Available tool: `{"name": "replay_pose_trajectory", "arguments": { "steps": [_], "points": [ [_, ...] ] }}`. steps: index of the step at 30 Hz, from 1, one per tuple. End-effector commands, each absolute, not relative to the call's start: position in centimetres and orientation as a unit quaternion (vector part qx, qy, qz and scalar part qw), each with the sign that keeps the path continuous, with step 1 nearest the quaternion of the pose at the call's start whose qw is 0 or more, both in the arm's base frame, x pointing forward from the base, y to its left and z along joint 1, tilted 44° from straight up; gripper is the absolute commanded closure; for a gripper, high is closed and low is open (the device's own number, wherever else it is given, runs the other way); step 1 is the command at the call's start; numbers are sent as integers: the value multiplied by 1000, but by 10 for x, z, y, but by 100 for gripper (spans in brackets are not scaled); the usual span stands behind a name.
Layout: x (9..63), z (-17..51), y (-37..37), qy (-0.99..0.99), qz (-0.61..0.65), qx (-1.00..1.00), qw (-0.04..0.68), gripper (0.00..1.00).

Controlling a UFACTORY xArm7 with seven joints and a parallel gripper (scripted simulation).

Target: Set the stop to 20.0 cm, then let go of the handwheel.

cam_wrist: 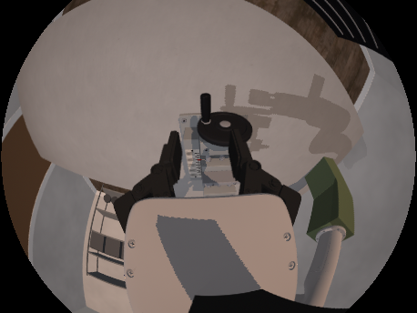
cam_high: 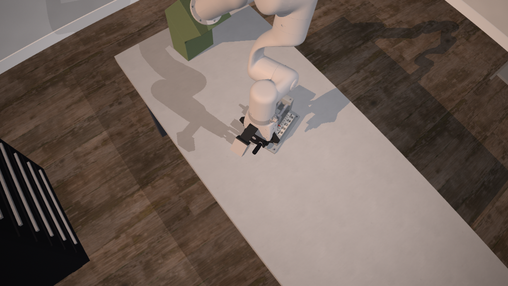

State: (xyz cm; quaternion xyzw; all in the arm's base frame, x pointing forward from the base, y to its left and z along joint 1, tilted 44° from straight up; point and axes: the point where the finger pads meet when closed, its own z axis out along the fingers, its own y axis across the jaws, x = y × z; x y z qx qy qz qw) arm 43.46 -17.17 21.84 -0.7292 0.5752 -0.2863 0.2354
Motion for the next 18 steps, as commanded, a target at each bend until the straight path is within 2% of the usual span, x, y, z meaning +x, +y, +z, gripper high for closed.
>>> {"name": "replay_pose_trajectory", "arguments": {
  "steps": [1,18],
  "points": [
    [448,233,-154,575,-287,-729,235,43],
    [455,240,-143,575,-287,-729,235,43]
  ]
}}
